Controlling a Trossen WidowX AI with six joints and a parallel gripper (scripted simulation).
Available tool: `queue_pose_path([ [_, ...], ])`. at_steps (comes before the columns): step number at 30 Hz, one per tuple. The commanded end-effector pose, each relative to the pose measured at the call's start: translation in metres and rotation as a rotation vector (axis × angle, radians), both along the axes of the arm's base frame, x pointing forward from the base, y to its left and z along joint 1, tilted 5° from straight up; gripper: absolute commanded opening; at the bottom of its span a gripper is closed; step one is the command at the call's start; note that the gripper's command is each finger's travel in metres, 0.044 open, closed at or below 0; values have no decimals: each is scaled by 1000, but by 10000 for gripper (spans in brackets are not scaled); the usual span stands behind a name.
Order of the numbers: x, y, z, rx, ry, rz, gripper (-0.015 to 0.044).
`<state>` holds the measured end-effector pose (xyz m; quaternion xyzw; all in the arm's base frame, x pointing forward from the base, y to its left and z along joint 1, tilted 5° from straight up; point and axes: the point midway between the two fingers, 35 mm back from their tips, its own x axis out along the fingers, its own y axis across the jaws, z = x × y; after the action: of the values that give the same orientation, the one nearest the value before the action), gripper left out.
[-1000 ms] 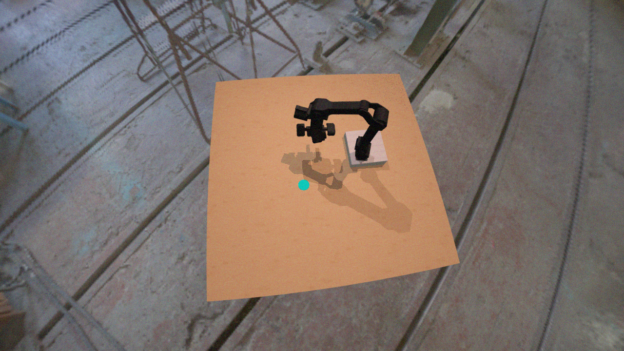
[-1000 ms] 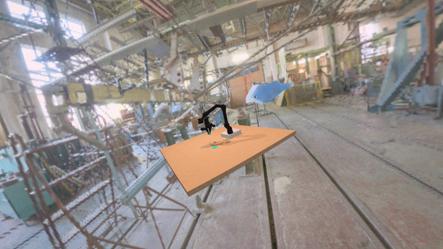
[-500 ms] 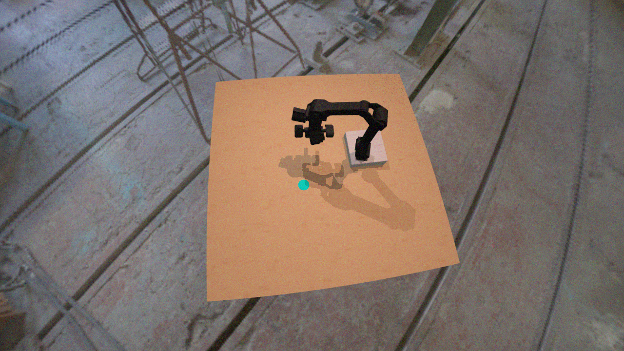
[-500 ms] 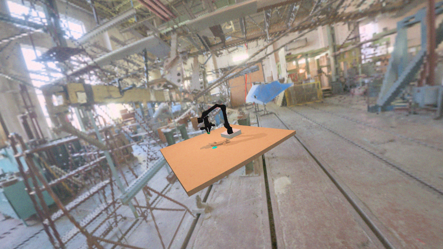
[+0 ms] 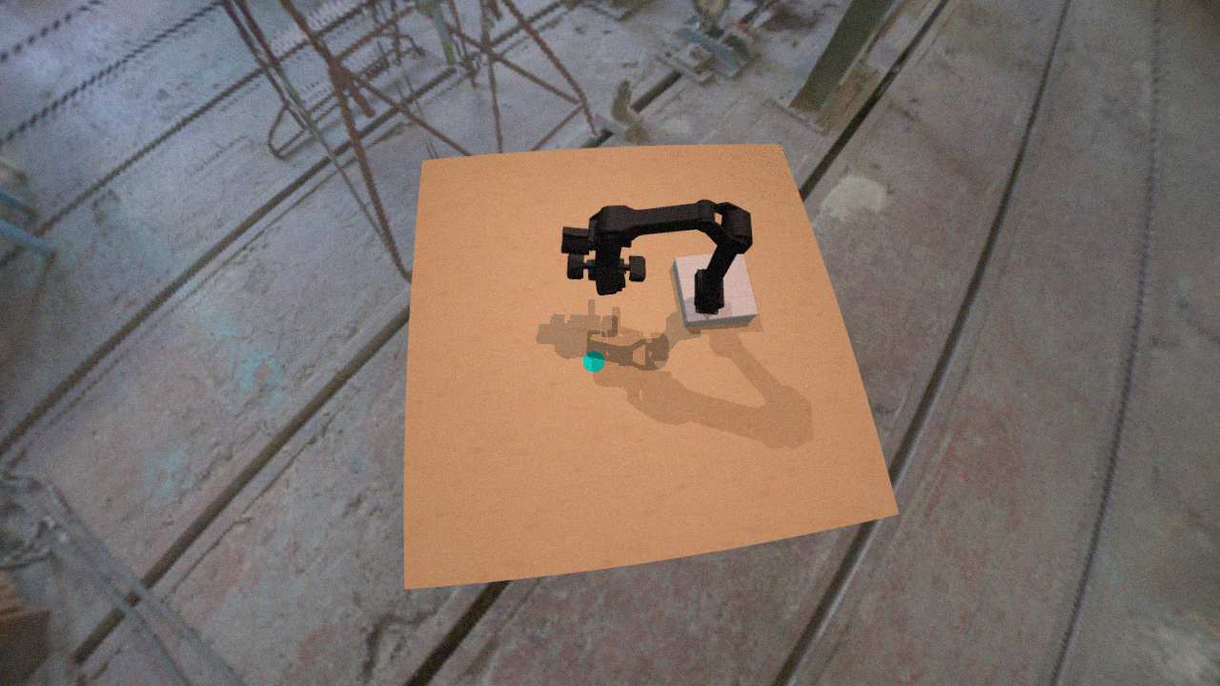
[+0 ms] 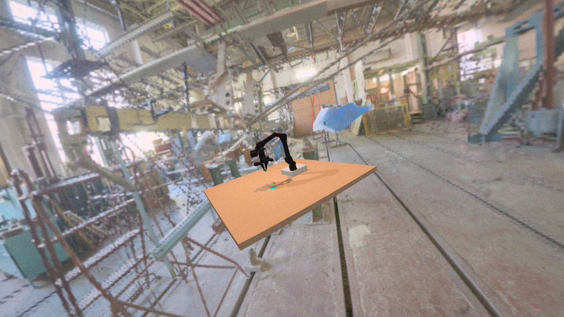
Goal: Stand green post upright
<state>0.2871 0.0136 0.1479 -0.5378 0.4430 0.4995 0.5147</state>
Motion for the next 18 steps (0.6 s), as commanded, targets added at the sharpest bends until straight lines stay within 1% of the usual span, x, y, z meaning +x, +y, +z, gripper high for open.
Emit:
queue_pose_path([
  [1, 3, 9, 2, -3, 0, -17, 23],
  [18, 13, 56, 10, 9, -7, -78, 23],
])
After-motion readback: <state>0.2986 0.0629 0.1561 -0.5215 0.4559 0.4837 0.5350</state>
